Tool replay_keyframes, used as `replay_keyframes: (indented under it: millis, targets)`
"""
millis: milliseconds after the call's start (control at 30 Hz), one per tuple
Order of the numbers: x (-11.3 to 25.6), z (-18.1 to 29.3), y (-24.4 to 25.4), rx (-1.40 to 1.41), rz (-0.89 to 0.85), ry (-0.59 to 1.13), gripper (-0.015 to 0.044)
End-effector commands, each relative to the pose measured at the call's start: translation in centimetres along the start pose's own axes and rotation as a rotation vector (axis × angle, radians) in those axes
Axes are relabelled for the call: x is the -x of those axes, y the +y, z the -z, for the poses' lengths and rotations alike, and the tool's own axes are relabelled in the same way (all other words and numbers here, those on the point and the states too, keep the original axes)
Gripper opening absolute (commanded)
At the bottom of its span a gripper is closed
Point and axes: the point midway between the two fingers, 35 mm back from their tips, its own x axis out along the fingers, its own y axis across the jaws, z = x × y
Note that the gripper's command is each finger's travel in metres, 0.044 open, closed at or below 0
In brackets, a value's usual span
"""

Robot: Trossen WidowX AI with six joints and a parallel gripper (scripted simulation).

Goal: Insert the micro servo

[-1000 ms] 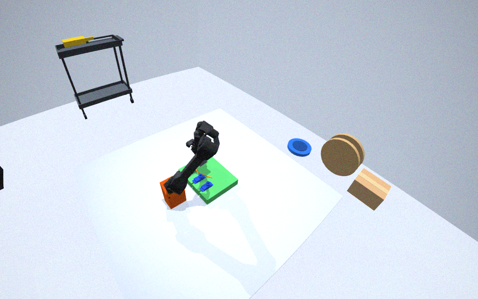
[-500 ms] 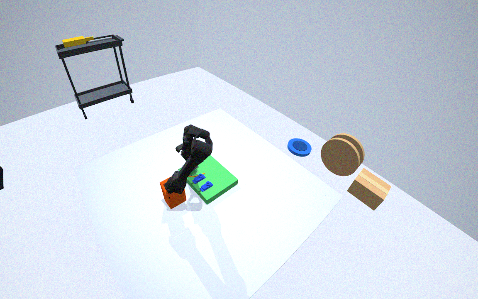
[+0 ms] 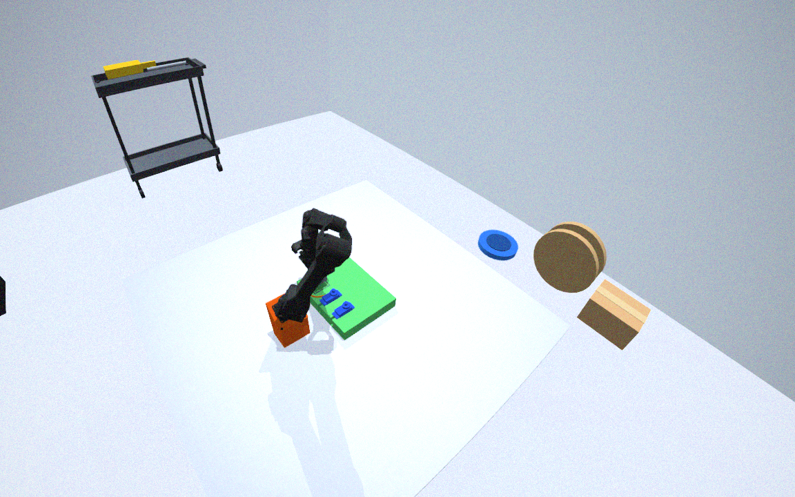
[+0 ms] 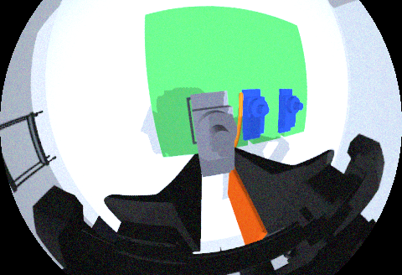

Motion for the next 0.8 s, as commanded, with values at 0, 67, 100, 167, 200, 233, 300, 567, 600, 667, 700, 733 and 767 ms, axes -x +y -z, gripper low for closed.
replay_keyframes:
  millis: [0,67,100,167,200,233,300,567,600,667,700,733,767]
  targets:
    - [-0.4,0.0,0.0,-0.010,-0.004,-0.002,0.0000]
    - [-0.7,0.0,0.0,-0.011,-0.004,-0.002,0.0000]
    - [-0.9,0.0,0.0,-0.011,-0.004,-0.002,0.0000]
    - [-1.2,0.0,0.0,-0.011,-0.004,-0.002,0.0000]
    - [-1.4,0.0,0.0,-0.011,-0.004,-0.002,0.0000]
    - [-1.5,0.0,0.0,-0.011,-0.004,-0.002,0.0000]
    - [-1.7,0.0,0.0,-0.011,-0.003,-0.002,0.0000]
    - [-1.8,0.0,0.0,-0.011,-0.003,-0.002,0.0000]
    - [-1.8,0.0,0.0,-0.011,-0.003,-0.002,0.0000]
    - [-1.8,0.0,0.0,-0.011,-0.003,-0.002,0.0000]
    - [-1.8,0.0,0.0,-0.011,-0.003,-0.002,0.0000]
    - [-1.8,0.0,0.0,-0.011,-0.003,-0.002,0.0000]
    - [-1.8,0.0,0.0,-0.011,-0.003,-0.002,0.0000]
